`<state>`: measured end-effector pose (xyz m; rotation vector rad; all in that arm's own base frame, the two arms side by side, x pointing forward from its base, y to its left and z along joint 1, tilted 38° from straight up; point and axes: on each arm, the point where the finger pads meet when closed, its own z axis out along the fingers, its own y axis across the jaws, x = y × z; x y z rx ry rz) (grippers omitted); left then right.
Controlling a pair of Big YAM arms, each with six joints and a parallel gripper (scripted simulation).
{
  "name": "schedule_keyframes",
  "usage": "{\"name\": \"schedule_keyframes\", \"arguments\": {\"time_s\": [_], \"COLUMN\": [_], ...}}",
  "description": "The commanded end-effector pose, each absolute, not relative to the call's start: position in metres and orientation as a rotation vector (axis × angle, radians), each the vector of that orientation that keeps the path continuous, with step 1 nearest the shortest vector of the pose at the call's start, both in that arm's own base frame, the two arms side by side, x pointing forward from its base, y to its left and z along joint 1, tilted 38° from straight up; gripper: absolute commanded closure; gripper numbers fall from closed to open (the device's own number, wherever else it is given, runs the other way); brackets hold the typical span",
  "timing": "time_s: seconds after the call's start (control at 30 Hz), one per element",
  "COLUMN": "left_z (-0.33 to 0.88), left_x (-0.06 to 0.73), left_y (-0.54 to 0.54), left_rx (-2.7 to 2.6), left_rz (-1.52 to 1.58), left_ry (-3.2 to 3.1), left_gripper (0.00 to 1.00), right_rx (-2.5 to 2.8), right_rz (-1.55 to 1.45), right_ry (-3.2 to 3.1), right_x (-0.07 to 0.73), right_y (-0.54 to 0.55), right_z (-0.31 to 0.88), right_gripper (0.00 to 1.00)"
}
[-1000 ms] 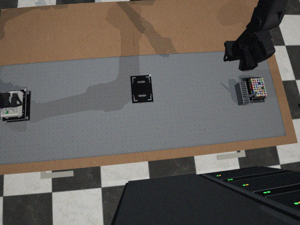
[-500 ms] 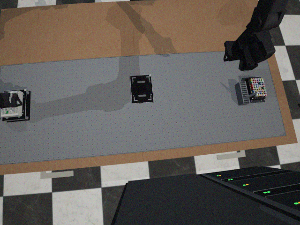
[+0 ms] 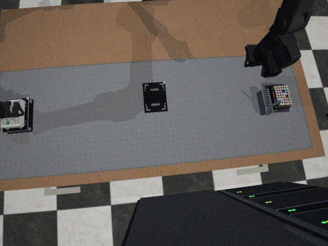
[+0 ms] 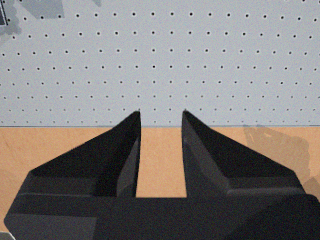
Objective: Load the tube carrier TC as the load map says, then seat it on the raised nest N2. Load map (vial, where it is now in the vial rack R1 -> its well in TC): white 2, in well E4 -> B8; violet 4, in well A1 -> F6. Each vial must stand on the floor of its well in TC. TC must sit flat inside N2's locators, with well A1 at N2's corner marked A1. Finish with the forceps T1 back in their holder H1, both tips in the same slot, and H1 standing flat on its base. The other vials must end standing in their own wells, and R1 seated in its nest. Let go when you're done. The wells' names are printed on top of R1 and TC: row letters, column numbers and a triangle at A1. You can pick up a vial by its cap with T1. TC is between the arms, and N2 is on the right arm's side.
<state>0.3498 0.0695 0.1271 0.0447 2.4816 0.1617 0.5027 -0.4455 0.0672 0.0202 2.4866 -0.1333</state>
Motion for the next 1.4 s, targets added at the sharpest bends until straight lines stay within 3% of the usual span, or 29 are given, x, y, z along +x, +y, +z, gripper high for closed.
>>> {"name": "schedule_keyframes", "arguments": {"time_s": [0.0, 1.37], "left_z": [0.137, 0.137], "left_x": [0.355, 0.355], "left_y": [0.070, 0.070], "left_rx": [0.039, 0.039], "left_rz": [0.167, 0.167], "left_ry": [2.462, 2.462], "left_gripper": [0.75, 0.75], "right_rx": [0.004, 0.027], "right_rz": [-0.177, -0.156], "right_ry": [2.445, 2.477], "right_x": [0.521, 0.468], "right_y": [-0.452, -0.450], "right_z": [0.089, 0.115], "right_gripper": [0.00, 0.00]}}
